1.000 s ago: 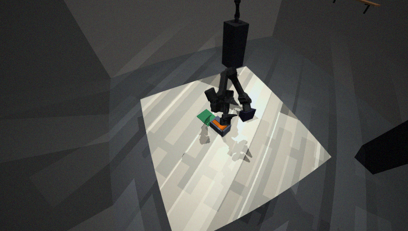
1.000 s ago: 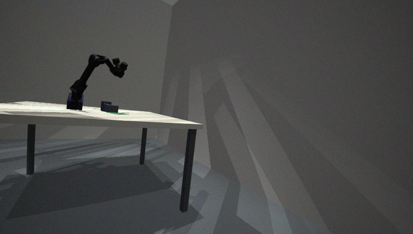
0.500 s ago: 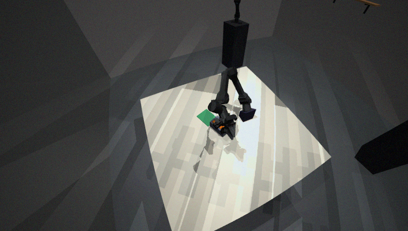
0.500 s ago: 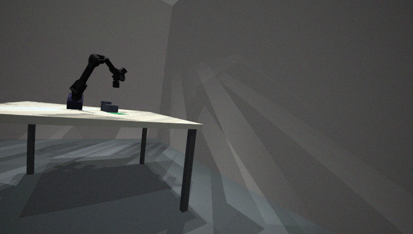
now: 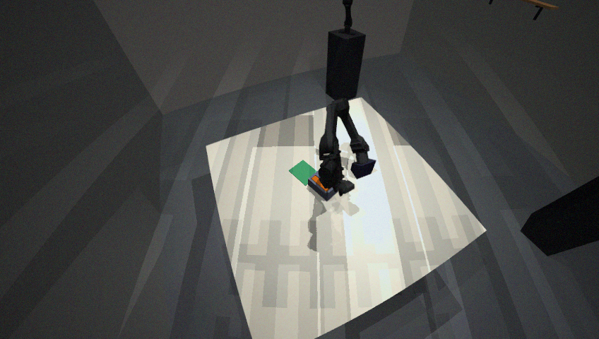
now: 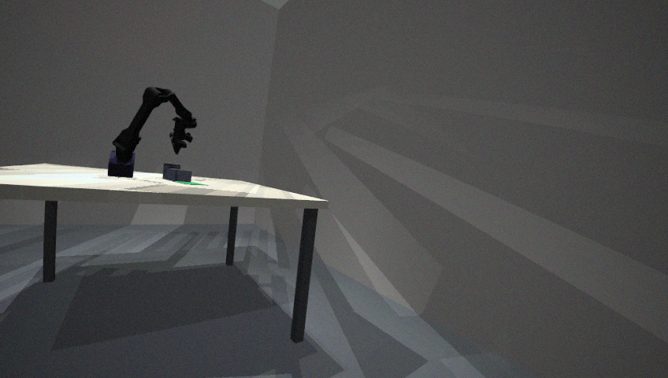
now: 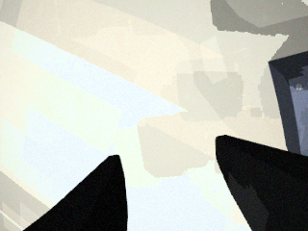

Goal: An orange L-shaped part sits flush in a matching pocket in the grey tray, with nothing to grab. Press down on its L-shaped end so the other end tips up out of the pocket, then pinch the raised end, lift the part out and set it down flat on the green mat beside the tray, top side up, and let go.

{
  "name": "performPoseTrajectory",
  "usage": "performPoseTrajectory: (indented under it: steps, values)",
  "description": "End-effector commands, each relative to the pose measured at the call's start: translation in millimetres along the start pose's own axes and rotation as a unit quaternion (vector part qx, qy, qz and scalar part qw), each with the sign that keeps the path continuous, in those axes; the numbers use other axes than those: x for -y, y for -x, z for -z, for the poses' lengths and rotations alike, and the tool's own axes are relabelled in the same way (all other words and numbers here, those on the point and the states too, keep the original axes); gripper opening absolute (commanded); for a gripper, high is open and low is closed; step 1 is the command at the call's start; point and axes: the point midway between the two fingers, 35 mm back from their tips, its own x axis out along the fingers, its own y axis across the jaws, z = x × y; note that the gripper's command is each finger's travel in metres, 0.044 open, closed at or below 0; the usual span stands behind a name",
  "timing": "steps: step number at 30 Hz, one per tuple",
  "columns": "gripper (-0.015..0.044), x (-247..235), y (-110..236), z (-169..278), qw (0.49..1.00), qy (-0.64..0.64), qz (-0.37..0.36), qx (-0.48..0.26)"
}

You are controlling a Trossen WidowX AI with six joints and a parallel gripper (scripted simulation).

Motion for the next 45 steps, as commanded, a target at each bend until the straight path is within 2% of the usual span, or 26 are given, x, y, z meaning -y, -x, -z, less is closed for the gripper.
performPoseTrajectory:
  steps: [1, 12, 20, 45]
  values:
    - [0.0180, 62.8, 15.2, 23.9, 0.974, 0.108, 0.196, -0.045]
    - [0.0180, 63.6, 12.8, 23.7, 0.974, 0.108, 0.196, -0.045]
    - [0.0180, 91.6, -51.0, 26.8, 0.973, 0.108, 0.197, -0.044]
    - [0.0180, 104.1, -79.4, 28.2, 0.973, 0.108, 0.198, -0.044]
